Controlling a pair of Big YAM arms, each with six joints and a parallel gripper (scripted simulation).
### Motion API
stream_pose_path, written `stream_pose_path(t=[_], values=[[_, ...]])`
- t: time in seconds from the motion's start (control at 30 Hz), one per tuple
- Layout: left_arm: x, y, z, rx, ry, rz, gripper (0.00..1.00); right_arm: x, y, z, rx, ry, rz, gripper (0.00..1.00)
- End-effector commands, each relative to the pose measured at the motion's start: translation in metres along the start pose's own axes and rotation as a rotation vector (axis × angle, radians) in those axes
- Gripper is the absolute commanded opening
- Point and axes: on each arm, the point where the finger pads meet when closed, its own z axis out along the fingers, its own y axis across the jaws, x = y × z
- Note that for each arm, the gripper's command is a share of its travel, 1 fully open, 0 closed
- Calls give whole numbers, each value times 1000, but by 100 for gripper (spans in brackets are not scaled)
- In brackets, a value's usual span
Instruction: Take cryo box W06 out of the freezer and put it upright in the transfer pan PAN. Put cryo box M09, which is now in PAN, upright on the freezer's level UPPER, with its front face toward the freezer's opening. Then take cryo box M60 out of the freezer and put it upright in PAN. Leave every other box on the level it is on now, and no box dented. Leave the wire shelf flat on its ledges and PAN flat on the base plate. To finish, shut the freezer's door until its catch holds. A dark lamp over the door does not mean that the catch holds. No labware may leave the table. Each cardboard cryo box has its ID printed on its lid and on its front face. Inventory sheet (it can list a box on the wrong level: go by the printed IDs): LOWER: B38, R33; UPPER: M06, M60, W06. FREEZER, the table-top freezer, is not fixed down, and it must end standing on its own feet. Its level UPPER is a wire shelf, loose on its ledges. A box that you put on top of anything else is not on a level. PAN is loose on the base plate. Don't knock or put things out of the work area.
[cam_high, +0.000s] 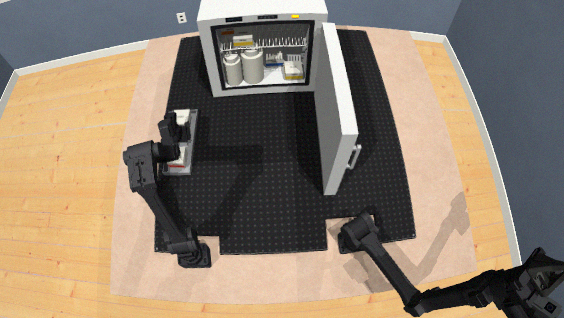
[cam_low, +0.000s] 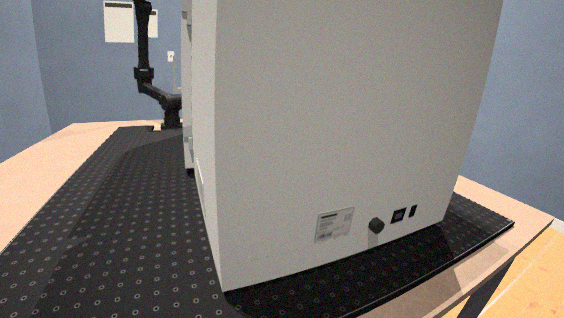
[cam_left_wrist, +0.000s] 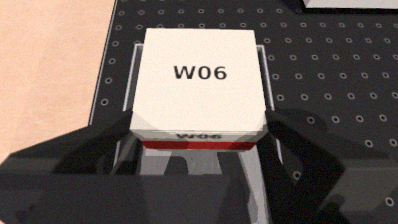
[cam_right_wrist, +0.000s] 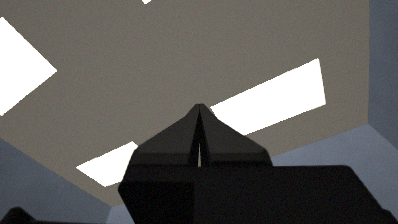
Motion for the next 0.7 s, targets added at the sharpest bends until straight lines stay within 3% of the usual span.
stream_pose_path(t=[0.0,0.67], values=[[-4,-4,7,2,-26,9,77,14,0,3,-3,31,-11,0],[8,-4,12,2,-24,9,77,14,0,3,-3,31,-11,0]])
